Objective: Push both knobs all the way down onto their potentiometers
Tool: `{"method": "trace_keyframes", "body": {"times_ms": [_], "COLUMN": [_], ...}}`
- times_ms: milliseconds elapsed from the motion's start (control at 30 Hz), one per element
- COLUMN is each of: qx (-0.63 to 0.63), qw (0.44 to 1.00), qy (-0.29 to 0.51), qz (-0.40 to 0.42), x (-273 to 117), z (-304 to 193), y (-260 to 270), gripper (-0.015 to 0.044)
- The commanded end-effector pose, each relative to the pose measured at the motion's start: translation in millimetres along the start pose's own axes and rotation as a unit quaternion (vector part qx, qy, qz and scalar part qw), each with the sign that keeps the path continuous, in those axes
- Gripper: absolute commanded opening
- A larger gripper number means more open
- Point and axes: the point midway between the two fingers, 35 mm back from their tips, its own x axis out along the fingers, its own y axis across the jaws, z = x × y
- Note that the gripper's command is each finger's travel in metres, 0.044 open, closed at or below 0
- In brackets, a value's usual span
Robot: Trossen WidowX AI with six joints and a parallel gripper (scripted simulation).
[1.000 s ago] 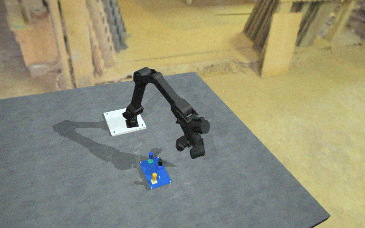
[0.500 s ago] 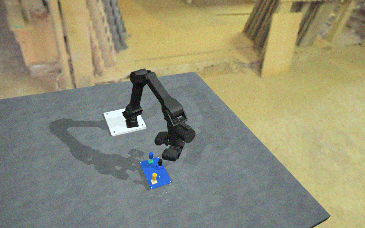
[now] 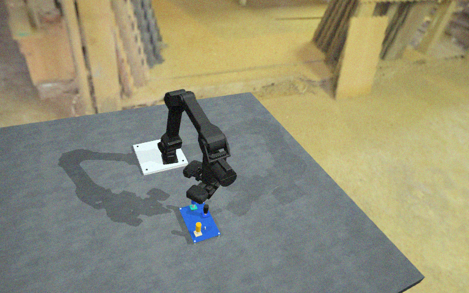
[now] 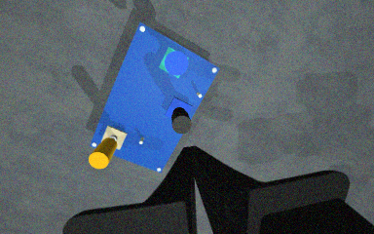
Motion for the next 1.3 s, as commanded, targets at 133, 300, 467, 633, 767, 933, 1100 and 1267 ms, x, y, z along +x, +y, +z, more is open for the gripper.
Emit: {"method": "trace_keyframes", "body": {"times_ms": [133, 300, 467, 633, 767, 933, 1100, 1267], "qx": [0.006, 0.006, 0.006, 0.006, 0.006, 0.006, 0.006, 0.006], "qw": [1.000, 1.000, 1.000, 1.000, 1.000, 1.000, 1.000, 1.000], "qy": [-0.006, -0.006, -0.006, -0.006, -0.006, -0.006, -0.006, -0.006], "qz": [0.001, 0.001, 0.001, 0.001, 0.001, 0.001, 0.001, 0.001], "x": [17.0, 19.4, 27.2, 35.5, 38.0, 36.6, 37.7, 39.0], "z": [3.1, 3.1, 3.1, 3.3, 3.4, 3.4, 3.4, 3.4], "y": [1.7, 1.7, 1.8, 1.7, 1.7, 1.7, 1.7, 1.7], "gripper": [0.0000, 0.0000, 0.0000, 0.0000, 0.0000, 0.0000, 0.0000, 0.0000]}}
